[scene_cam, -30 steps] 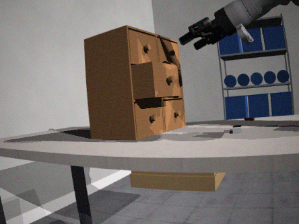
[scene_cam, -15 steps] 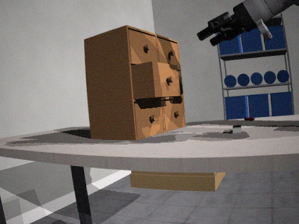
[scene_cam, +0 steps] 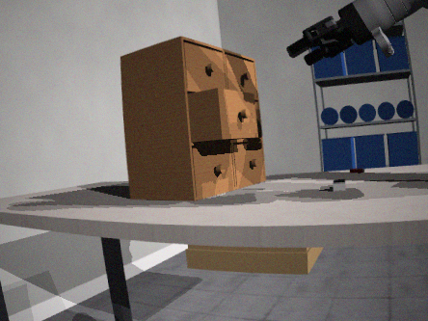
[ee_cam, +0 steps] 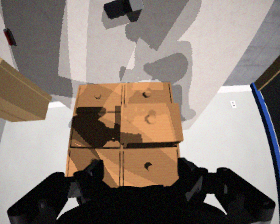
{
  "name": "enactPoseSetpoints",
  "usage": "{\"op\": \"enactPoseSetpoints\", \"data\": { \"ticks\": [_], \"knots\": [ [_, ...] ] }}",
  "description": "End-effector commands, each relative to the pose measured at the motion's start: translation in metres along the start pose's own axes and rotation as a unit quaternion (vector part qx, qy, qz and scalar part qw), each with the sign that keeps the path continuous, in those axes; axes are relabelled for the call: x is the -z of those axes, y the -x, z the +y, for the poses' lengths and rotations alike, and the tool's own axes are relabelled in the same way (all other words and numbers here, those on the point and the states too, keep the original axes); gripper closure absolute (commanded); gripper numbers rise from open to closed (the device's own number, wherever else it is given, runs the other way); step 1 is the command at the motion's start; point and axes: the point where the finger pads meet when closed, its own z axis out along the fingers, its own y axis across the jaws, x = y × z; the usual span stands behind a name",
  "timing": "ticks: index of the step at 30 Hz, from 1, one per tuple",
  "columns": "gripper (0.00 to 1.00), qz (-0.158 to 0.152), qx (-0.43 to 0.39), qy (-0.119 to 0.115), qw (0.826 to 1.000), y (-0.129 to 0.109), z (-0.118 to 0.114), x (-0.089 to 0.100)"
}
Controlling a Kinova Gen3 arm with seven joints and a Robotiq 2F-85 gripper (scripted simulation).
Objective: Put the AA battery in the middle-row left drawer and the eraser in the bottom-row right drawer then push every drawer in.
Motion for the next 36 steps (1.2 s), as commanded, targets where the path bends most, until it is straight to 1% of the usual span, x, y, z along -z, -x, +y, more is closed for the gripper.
{"op": "enactPoseSetpoints", "data": {
  "ticks": [1, 4, 8, 13, 19, 21, 29, 36],
  "knots": [
    [0.00, 0.004, -0.001, 0.000, 1.000, 0.001, 0.000, 0.000],
    [0.00, 0.007, -0.001, 0.000, 1.000, 0.001, 0.000, 0.000],
    [0.00, 0.029, -0.002, 0.002, 1.000, 0.003, 0.000, 0.001],
    [0.00, 0.076, -0.002, 0.006, 0.997, 0.005, 0.001, 0.004],
    [0.00, 0.149, -0.003, 0.007, 0.989, 0.010, 0.000, 0.006],
    [0.00, 0.149, -0.003, 0.007, 0.989, 0.010, 0.000, 0.006],
    [0.00, 0.256, -0.004, 0.009, 0.967, 0.018, 0.001, 0.008],
    [0.00, 0.351, -0.004, 0.007, 0.936, 0.024, 0.001, 0.010]
  ]
}}
